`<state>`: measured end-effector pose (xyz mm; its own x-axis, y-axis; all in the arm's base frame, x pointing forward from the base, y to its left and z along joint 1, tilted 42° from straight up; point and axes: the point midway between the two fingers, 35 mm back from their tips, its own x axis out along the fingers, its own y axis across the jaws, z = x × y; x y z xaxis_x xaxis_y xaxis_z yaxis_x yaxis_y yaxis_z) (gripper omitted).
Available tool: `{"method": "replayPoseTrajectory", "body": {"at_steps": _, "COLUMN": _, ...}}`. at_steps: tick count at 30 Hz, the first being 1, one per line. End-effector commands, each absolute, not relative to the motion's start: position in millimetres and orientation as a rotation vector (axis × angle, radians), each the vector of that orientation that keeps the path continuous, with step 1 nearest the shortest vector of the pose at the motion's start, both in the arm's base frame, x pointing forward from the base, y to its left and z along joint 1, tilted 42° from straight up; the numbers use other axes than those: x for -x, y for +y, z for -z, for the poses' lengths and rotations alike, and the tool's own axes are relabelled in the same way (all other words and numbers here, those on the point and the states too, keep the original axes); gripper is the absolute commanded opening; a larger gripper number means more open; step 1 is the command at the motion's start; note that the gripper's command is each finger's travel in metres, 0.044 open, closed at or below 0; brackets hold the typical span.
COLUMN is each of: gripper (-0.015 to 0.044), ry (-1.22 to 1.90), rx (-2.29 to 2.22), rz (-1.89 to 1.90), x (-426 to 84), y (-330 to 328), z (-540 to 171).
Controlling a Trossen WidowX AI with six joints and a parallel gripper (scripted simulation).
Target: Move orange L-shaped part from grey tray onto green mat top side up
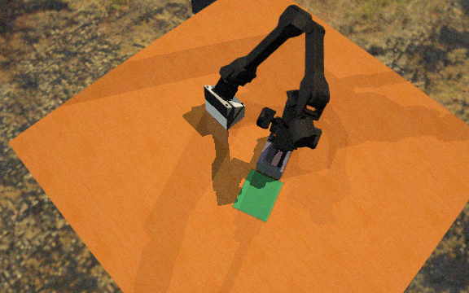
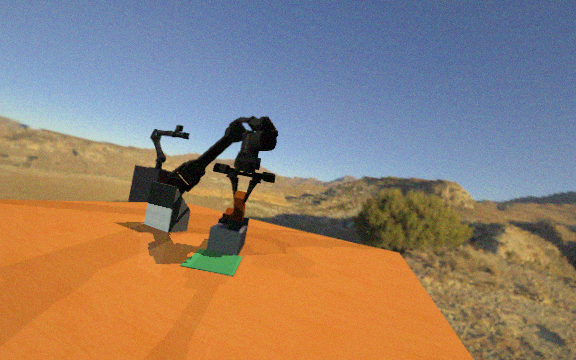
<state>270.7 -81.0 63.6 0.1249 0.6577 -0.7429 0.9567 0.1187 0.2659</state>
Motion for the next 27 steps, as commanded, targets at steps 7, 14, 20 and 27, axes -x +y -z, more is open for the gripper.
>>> {"method": "replayPoseTrajectory", "body": {"at_steps": 7, "gripper": 0.0000, "ry": 1.598, "rx": -1.606, "rz": 0.476, "x": -270.7, "y": -88.6, "z": -70.8}}
{"method": "replayPoseTrajectory", "body": {"at_steps": 14, "gripper": 0.0000, "ry": 1.598, "rx": -1.606, "rz": 0.476, "x": -271.7, "y": -95.6, "z": -67.6}}
{"method": "replayPoseTrajectory", "body": {"at_steps": 20, "gripper": 0.0000, "ry": 1.597, "rx": -1.605, "rz": 0.477, "x": -276.5, "y": -112.8, "z": -49.5}}
{"method": "replayPoseTrajectory", "body": {"at_steps": 27, "gripper": 0.0000, "ry": 1.596, "rx": -1.604, "rz": 0.478, "x": -281.2, "y": -134.6, "z": -30.6}}
